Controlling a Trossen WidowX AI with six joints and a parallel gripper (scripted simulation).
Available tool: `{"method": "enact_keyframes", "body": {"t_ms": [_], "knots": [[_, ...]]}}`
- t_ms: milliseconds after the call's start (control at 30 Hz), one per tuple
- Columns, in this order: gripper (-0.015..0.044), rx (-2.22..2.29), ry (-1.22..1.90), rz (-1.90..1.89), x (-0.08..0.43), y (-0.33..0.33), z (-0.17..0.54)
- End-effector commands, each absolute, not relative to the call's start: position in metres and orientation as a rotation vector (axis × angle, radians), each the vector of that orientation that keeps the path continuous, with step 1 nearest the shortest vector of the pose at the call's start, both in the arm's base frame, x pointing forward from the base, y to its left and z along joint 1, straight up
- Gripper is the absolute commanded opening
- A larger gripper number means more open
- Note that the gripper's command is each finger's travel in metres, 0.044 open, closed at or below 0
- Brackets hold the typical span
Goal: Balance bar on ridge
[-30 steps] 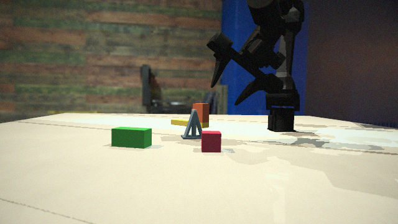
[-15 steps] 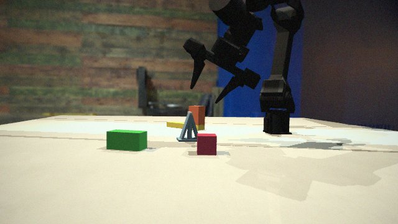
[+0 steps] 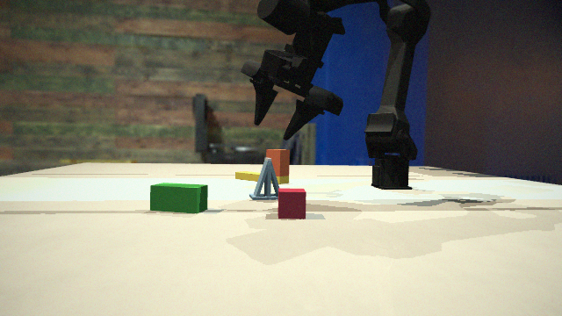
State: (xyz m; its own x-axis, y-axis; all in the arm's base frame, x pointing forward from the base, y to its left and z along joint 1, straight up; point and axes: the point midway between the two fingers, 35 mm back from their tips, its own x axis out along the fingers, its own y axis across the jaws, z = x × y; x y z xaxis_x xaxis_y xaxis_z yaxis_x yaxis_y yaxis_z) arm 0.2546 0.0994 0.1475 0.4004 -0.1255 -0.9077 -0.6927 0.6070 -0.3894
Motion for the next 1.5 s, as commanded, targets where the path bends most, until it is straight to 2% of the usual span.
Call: {"method": "enact_keyframes", "body": {"t_ms": [0,767,1467], "knots": [[0.0315,-0.784,1.178,0.366,0.260,0.088,0.148],[0.0315,-0.263,1.374,-0.001,0.284,0.013,0.159],[0.0315,0.213,1.450,-0.334,0.285,-0.060,0.169]]}}
